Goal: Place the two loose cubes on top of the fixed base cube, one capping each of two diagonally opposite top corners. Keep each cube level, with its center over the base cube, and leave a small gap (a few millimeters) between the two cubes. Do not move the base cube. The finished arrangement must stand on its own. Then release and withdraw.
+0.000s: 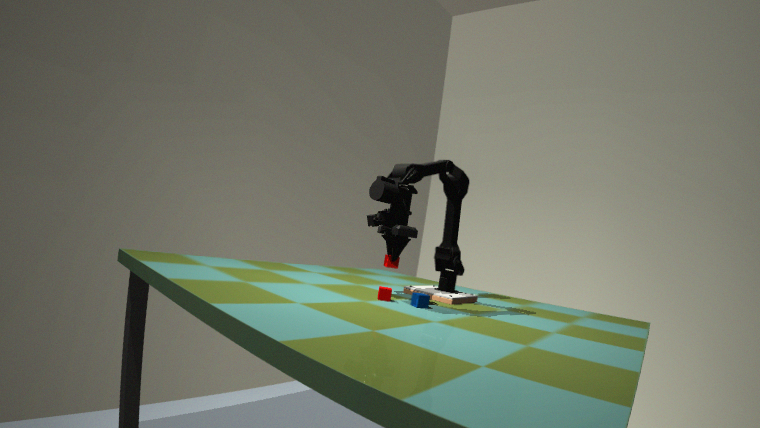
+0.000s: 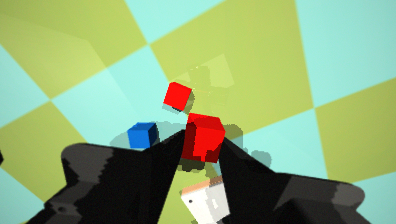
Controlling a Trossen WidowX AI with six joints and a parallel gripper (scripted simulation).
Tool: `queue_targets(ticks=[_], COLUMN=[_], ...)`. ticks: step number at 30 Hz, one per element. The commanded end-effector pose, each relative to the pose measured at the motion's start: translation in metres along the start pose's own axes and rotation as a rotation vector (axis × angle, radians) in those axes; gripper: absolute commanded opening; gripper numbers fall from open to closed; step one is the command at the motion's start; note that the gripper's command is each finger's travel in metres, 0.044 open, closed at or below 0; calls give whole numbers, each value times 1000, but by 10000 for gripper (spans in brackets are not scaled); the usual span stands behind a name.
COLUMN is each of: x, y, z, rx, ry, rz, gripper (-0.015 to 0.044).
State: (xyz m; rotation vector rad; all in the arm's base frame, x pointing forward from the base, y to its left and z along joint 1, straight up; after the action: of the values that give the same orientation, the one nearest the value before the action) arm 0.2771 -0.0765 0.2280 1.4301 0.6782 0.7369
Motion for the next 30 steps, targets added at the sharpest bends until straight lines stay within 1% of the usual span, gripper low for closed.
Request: queue_targets(ticks=[1,30], x=[10,85], y=[-5,-22], z=[-6,-61], rx=[6,10], ry=[102,879], rz=[-5,8], gripper=[105,105])
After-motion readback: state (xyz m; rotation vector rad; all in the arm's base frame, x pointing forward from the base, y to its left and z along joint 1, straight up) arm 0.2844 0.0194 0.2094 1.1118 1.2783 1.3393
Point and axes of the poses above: the point midway between the two fingers, 35 mm back from their tips, its own y axis back along the fingers, its own x axis across the jaws, z = x × y, the point moved 10 cm from there along y, back along the fingers, and after that the axes turned 6 degrees about y, right-handed, at the moved point
